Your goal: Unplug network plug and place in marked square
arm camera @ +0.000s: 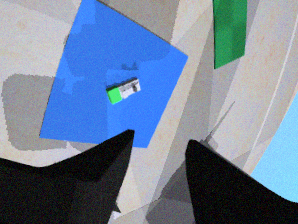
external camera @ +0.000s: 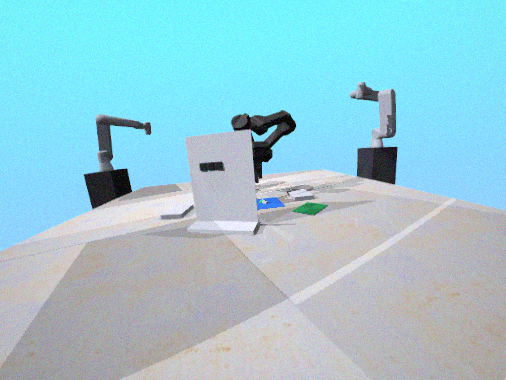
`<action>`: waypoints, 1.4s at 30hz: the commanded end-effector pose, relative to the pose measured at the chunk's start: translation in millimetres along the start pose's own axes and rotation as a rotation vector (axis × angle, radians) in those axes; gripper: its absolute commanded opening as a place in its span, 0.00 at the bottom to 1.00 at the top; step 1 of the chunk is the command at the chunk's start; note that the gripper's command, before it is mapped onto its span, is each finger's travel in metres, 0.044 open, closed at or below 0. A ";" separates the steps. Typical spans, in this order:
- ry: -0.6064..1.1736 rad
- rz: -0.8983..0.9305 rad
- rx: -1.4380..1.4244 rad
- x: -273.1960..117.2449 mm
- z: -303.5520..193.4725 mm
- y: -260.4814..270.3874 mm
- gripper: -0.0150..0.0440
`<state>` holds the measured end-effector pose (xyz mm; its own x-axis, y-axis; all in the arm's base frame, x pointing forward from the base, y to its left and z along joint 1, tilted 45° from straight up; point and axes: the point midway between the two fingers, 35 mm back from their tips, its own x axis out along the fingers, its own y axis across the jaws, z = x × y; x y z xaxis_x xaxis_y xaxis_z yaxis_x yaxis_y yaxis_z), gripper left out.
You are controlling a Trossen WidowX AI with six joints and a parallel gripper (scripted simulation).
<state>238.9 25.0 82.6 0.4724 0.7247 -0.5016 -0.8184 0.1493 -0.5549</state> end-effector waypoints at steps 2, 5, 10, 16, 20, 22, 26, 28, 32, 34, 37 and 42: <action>-0.006 0.001 0.002 -3.5 -0.2 -2.5 0.52; -0.006 0.001 0.002 -6.4 -0.2 -4.2 0.52; -0.007 0.000 0.002 -11.4 0.0 -7.0 0.52; -0.009 -0.001 0.003 -17.4 0.5 -10.3 0.52; -0.010 -0.003 0.003 -21.6 1.0 -12.6 0.52; -0.011 -0.003 0.003 -23.7 1.3 -13.7 0.52; -0.012 -0.005 0.004 -27.9 2.0 -15.9 0.52; -0.013 -0.006 0.004 -30.0 2.3 -17.0 0.52; -0.015 -0.009 0.004 -34.3 3.1 -19.3 0.52; -0.009 -0.007 0.003 -33.8 3.2 -18.5 0.52; -0.007 -0.007 0.007 -38.3 2.5 -22.4 0.52; -0.004 -0.006 0.015 -48.3 1.2 -30.8 0.52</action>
<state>239.6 -9.3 123.0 0.4808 0.7267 -0.4908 -0.8150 0.1639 -0.5558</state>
